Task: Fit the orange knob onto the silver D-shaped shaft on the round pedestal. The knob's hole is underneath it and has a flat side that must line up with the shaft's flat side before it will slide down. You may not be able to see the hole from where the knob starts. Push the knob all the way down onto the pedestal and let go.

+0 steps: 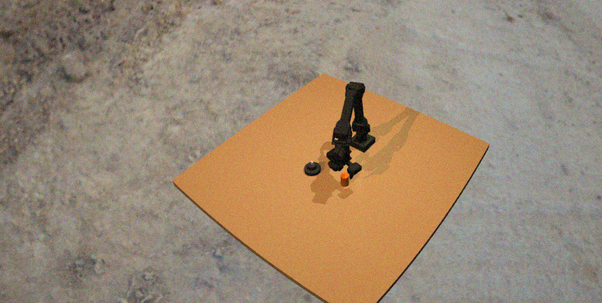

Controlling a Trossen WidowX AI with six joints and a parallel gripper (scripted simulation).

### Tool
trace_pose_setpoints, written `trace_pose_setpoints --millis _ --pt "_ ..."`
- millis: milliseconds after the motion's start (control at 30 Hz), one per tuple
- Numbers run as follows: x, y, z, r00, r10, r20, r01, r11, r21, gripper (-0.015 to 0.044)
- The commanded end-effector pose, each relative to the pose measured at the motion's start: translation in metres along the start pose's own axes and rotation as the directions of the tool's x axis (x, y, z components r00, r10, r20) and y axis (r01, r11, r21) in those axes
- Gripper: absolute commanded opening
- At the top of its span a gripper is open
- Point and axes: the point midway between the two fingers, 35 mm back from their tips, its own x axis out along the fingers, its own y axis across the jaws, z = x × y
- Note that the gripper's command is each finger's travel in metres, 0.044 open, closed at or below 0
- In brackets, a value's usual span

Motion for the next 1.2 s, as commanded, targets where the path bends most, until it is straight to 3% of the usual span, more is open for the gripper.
trace_pose_setpoints --millis 0,1167 --pt "0.011 -0.001 -0.001 1.000 -0.011 -0.013 0.011 1.000 0.003 0.0440" --pt "0.063 -0.003 -0.004 1.000 -0.011 -0.014 0.011 1.000 0.003 0.0440"
